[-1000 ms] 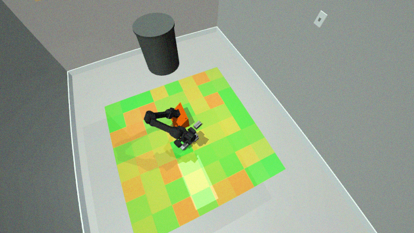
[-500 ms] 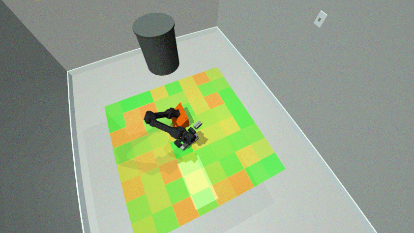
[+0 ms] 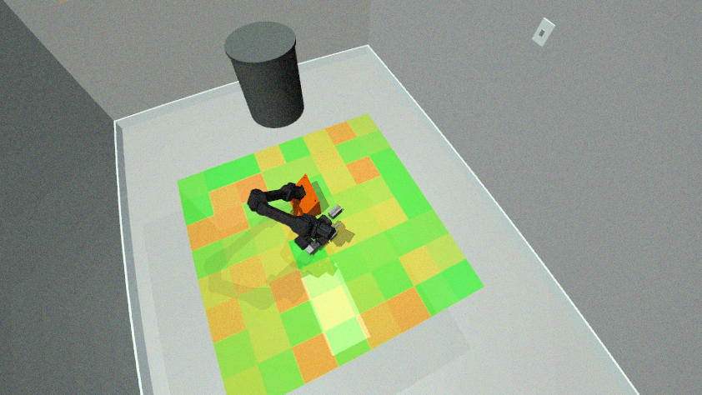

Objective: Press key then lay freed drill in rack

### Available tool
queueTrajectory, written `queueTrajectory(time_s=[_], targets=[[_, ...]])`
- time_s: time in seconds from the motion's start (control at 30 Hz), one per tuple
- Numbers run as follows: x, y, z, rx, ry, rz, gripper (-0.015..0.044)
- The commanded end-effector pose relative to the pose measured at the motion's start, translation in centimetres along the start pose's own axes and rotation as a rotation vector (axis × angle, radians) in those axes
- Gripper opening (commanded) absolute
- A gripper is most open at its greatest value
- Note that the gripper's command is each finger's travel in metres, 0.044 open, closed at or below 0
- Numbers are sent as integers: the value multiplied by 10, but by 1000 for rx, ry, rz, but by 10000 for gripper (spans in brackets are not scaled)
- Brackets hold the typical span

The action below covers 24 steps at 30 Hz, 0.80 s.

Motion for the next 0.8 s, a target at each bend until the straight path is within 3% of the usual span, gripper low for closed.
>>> queueTrajectory(time_s=[0.0,0.13,0.2,0.4,0.77], targets=[[1,37,5,-9,-7,5,289],[2,27,3,-24,14,-2,394],[18,20,9,-24,160,-1,440],[91,-17,25,-23,837,-1,440],[160,-62,20,-17,1529,-2,440]])
Point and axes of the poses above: the point midway between the two fingers, 35 mm back from their tips, its own y axis back along the fingers, its own x axis across the jaws, z = x × y, the point moved 5 cm from there along y, back along the fingers, and after that the axes turned 6 degrees about y, right-handed, at the moved point
